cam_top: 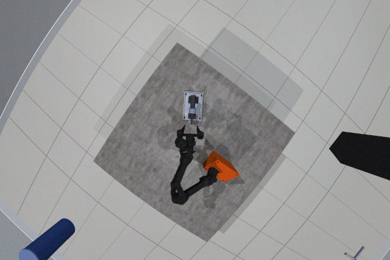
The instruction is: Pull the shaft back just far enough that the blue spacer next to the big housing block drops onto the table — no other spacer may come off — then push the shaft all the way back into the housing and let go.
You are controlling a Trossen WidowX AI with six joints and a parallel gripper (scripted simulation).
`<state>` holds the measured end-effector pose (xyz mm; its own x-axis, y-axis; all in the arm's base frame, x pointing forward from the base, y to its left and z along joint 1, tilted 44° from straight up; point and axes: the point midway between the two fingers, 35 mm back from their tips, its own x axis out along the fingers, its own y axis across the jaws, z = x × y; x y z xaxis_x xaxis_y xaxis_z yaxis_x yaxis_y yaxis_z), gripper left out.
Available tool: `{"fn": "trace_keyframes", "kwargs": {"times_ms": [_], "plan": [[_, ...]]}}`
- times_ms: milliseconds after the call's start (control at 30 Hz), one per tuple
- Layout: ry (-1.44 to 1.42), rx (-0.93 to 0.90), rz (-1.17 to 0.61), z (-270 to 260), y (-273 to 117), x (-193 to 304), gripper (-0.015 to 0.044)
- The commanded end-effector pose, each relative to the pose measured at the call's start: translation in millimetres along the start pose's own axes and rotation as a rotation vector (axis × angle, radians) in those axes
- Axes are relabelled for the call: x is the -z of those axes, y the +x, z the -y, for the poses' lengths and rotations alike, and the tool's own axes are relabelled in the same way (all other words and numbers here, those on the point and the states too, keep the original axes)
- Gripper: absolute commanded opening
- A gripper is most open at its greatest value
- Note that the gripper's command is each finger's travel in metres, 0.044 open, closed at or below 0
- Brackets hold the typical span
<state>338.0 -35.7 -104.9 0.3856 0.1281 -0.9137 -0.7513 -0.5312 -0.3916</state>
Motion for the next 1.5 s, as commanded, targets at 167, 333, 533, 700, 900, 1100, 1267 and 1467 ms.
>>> {"fn": "trace_keyframes", "kwargs": {"times_ms": [167, 333, 533, 700, 900, 1100, 1267, 1467], "plan": [[-0.004, -0.007, 0.002, -2, 0, -1, 0.0440], [-0.004, -0.007, 0.002, -2, 2, 1, 0.0440], [-0.004, -0.007, 0.002, -2, 2, 1, 0.0440], [-0.004, -0.007, 0.002, -2, 2, 1, 0.0440], [-0.004, -0.007, 0.002, -2, 2, 1, 0.0440], [-0.004, -0.007, 0.002, -2, 2, 1, 0.0440], [-0.004, -0.006, 0.001, -1, 7, 1, 0.0440], [-0.004, -0.006, 0.001, -1, 17, 1, 0.0440]]}}
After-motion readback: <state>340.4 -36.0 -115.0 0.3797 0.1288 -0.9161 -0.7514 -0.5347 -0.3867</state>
